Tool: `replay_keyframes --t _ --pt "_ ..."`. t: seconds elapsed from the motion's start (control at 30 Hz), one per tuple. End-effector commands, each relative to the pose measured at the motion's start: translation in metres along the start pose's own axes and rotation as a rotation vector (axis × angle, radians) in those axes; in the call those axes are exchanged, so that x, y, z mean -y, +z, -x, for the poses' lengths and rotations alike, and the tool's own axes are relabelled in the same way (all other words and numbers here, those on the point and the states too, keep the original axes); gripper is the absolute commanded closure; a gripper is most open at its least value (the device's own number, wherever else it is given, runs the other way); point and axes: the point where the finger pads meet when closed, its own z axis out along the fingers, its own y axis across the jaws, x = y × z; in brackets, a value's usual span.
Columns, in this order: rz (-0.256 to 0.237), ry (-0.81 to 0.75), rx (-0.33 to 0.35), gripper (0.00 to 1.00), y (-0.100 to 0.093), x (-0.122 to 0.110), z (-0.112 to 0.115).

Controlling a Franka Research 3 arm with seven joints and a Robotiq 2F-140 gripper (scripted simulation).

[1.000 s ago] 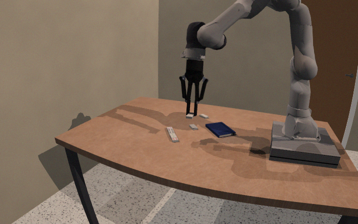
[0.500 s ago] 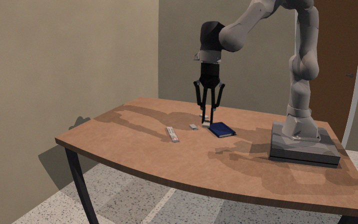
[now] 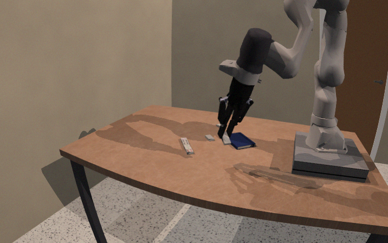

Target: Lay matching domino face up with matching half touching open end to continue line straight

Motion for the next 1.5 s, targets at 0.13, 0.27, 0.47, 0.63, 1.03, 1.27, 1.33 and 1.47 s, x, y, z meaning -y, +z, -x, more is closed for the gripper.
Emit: replay_keyframes --t 0.13,0.27,0.47,0.63,1.03,1.27,1.33,1.47 --pt "-0.064 -0.185 -0.426 0.78 0.002 -0.004 0.006" --pt "-0.09 -0.3 -0.56 0.78 0.001 -0.003 0.008" --pt "-0.109 -0.351 -0.701 0.78 0.001 -0.003 0.008" --pt "-0.111 -0.346 -0.788 0.78 0.001 -0.003 0.008" --pt "-0.112 -0.172 -0.972 0.78 0.002 -0.003 0.008" --pt "-0.105 -0.173 -0.971 0.78 0.007 -0.004 0.01" --pt "-0.105 -0.173 -0.971 0.78 0.01 -0.004 0.012" --pt "-0.105 -0.173 -0.971 0.78 0.013 -0.004 0.013"
